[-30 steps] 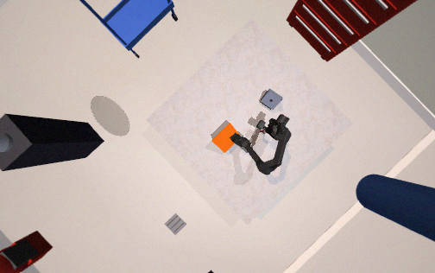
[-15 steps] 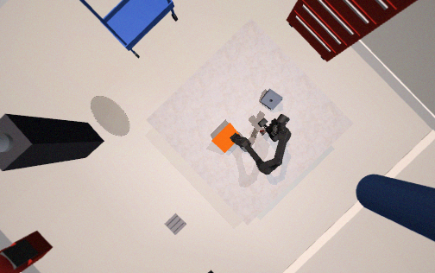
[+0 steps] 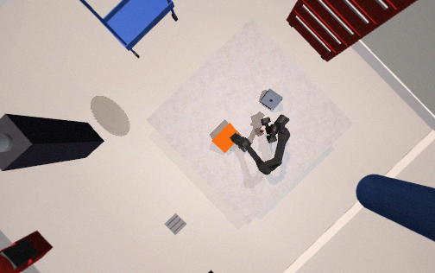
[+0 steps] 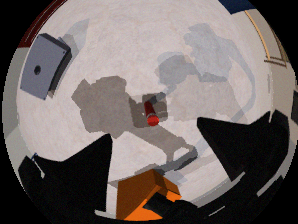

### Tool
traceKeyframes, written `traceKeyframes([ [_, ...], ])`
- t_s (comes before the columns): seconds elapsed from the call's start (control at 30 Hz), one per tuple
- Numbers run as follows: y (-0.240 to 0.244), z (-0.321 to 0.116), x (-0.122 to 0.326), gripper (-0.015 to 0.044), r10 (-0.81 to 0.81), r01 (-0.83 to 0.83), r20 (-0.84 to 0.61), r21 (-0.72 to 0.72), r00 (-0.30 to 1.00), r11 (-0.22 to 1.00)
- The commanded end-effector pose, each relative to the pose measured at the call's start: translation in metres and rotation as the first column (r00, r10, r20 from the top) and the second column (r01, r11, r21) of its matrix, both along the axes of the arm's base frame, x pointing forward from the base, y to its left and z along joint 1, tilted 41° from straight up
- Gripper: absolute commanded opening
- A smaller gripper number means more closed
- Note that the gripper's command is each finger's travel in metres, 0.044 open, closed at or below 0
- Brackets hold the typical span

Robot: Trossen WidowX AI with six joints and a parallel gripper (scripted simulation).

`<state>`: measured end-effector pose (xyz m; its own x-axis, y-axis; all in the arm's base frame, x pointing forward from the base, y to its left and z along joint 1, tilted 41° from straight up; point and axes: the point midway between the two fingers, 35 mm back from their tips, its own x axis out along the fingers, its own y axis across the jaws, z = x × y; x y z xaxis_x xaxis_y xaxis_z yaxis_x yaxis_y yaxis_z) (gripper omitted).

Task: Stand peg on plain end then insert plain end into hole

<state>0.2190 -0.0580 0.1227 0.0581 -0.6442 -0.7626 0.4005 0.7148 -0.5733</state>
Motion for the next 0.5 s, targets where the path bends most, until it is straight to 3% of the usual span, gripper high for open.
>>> traceKeyframes([
  [0.0, -0.0029, -0.0037, -0.0019, 0.044, -0.09, 0.09, 0.069, 0.005, 0.994, 0.996],
  [0.47, -0.0073, -0.0093, -0.0009, 0.044, -0.141, 0.14, 0.111, 0.014, 0.984, 0.99],
])
